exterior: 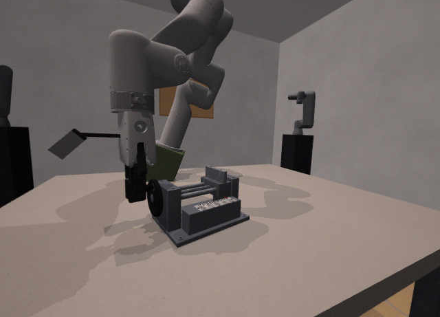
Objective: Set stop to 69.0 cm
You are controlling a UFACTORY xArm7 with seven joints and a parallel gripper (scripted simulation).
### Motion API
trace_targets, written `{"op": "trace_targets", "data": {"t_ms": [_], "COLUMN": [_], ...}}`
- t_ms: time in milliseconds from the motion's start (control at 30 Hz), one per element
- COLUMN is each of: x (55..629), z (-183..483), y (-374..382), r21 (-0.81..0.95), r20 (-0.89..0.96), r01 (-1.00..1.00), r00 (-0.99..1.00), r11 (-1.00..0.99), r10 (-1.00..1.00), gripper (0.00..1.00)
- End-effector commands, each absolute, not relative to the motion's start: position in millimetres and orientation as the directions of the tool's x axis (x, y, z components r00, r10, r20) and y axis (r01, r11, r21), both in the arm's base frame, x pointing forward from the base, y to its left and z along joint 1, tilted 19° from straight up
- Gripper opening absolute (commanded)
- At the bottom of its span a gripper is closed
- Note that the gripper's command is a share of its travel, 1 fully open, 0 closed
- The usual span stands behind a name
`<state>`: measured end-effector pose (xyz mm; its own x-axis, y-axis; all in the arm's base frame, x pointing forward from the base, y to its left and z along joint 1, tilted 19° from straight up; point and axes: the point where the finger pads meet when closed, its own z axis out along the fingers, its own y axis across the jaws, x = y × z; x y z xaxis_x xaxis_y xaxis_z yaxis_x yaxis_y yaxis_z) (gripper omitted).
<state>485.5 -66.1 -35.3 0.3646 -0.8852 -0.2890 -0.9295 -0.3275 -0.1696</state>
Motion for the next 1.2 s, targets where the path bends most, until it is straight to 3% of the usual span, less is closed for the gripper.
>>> {"op": "trace_targets", "data": {"t_ms": [0, 1167], "x": [492.1, 490.7], "z": [-36.0, -84.0], "y": [-64.7, -49.7], "r21": [-0.170, -0.170], "r20": [-0.287, -0.287], "r01": [-0.930, -0.930], "r00": [0.363, 0.363], "r11": [-0.326, -0.326], "r10": [-0.886, -0.886], "gripper": [0.06, 0.06]}}
